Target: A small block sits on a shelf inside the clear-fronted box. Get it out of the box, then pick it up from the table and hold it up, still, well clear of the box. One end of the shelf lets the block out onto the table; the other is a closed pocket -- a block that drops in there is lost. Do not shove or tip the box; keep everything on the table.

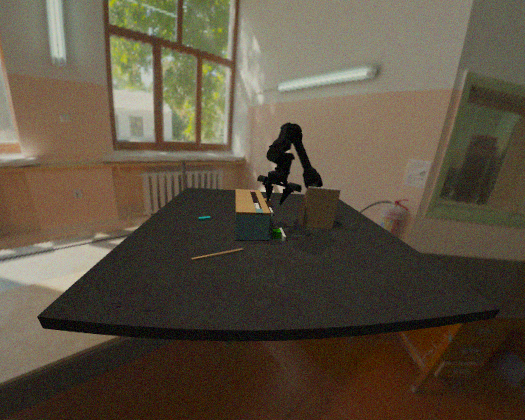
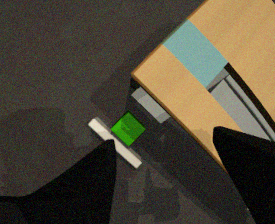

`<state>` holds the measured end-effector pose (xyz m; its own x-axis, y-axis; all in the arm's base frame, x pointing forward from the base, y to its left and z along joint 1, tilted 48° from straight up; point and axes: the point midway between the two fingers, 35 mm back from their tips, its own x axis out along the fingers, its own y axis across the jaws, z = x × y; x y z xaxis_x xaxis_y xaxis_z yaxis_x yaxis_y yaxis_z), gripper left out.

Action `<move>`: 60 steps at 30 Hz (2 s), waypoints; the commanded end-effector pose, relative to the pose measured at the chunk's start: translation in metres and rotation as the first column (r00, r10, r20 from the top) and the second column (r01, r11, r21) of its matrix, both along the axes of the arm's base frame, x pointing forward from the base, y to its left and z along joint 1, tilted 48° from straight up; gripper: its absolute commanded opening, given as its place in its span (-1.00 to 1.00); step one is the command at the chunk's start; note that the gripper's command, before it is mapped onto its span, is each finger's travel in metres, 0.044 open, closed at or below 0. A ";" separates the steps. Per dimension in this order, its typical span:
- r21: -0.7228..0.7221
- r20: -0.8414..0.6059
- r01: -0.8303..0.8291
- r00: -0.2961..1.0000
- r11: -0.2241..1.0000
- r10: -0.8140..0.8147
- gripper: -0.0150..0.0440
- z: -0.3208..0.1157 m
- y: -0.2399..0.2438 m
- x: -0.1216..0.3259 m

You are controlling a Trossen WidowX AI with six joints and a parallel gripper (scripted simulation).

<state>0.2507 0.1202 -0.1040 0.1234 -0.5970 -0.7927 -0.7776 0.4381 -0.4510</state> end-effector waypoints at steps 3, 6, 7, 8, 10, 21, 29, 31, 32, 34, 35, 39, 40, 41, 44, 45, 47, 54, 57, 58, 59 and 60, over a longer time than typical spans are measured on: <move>0.012 -0.585 -0.771 0.512 0.637 0.629 0.47 -0.004 0.002 -0.013; 0.070 -0.668 -0.852 0.347 0.520 0.658 0.47 -0.004 0.003 -0.014; 0.092 -0.693 -0.873 0.289 0.479 0.661 0.47 -0.004 0.003 -0.015; 0.116 -0.715 -0.891 0.231 0.438 0.660 0.47 -0.004 0.004 -0.015; 0.165 -0.755 -0.920 0.113 0.354 0.646 0.47 -0.004 0.005 -0.016; 0.511 -0.799 -0.859 -0.488 -0.031 0.352 0.47 -0.004 0.009 -0.021; 0.557 -0.782 -0.828 -0.549 -0.065 0.297 0.47 -0.004 0.009 -0.021; 0.557 -0.782 -0.828 -0.549 -0.065 0.297 0.47 -0.004 0.009 -0.021; 0.557 -0.782 -0.828 -0.549 -0.065 0.297 0.47 -0.004 0.009 -0.021; 0.557 -0.782 -0.828 -0.549 -0.065 0.297 0.47 -0.004 0.009 -0.021; 0.557 -0.782 -0.828 -0.549 -0.065 0.297 0.47 -0.004 0.009 -0.021; 0.557 -0.782 -0.828 -0.549 -0.065 0.297 0.47 -0.004 0.009 -0.021; 0.557 -0.782 -0.828 -0.549 -0.065 0.297 0.47 -0.004 0.009 -0.021; 0.557 -0.782 -0.828 -0.549 -0.065 0.297 0.47 -0.004 0.009 -0.021; 0.557 -0.781 -0.828 -0.549 -0.066 0.297 0.47 -0.023 -0.007 -0.020; 0.557 -0.781 -0.828 -0.549 -0.067 0.297 0.47 -0.035 -0.018 -0.021; 0.556 -0.782 -0.828 -0.549 -0.065 0.296 0.47 -0.056 -0.043 -0.024; 0.556 -0.783 -0.829 -0.547 -0.063 0.294 0.47 -0.069 -0.060 -0.028; 0.556 -0.783 -0.829 -0.548 -0.063 0.294 0.47 -0.072 -0.063 -0.028; 0.556 -0.783 -0.829 -0.548 -0.063 0.294 0.47 -0.073 -0.064 -0.028; 0.556 -0.783 -0.829 -0.548 -0.064 0.294 0.47 -0.074 -0.065 -0.028; 0.556 -0.783 -0.829 -0.548 -0.064 0.294 0.47 -0.075 -0.067 -0.028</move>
<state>0.2265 0.0609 -0.1759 0.3428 -0.6744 -0.6540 0.0003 -0.6961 0.7179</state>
